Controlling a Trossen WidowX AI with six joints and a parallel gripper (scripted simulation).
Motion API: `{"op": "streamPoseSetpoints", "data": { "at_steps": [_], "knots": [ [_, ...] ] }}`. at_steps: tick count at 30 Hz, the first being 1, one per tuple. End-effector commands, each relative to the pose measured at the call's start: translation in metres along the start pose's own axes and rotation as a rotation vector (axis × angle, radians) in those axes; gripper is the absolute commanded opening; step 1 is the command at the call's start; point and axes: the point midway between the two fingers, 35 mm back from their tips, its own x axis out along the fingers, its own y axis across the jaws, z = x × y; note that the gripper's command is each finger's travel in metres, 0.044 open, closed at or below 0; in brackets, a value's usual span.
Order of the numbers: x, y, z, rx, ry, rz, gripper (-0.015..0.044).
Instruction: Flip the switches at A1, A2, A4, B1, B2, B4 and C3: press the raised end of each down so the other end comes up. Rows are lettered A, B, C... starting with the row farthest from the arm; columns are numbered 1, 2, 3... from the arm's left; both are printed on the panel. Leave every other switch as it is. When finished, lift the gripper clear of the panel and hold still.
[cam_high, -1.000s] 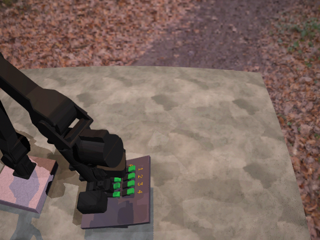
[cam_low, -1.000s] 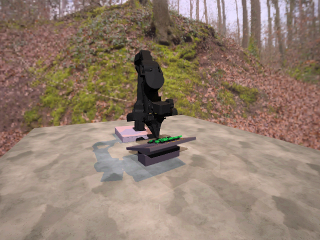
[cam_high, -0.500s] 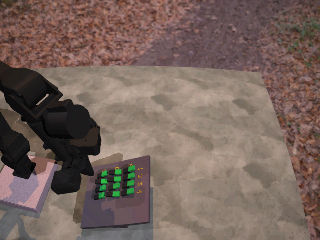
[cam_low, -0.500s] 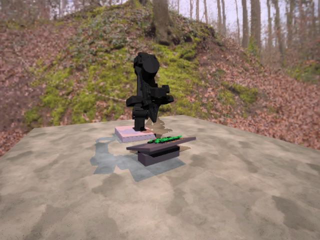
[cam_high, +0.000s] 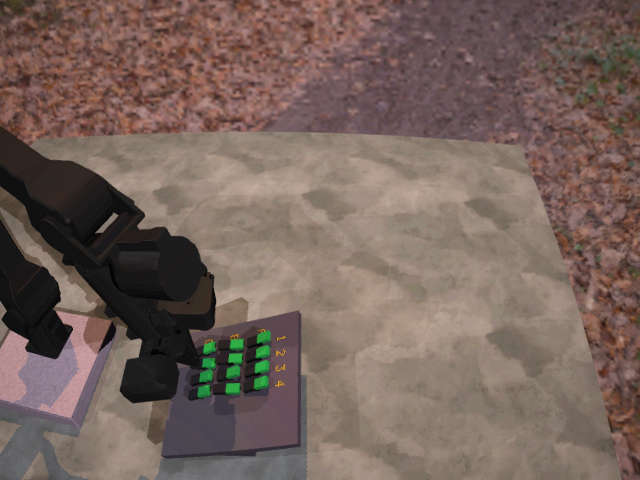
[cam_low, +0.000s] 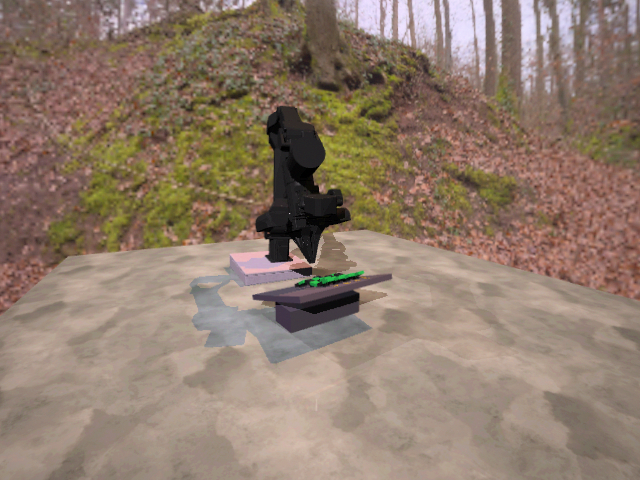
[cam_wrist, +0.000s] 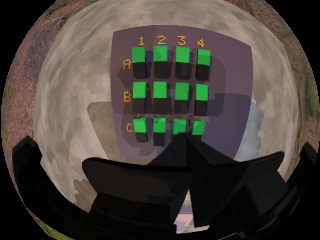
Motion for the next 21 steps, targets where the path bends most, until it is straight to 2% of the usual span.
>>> {"op": "streamPoseSetpoints", "data": {
  "at_steps": [1,21],
  "knots": [
    [0.011,0.000,-0.003,0.007,0.010,0.000,0.0000],
    [0.027,0.000,-0.003,0.007,0.010,0.000,0.0000]
  ]
}}
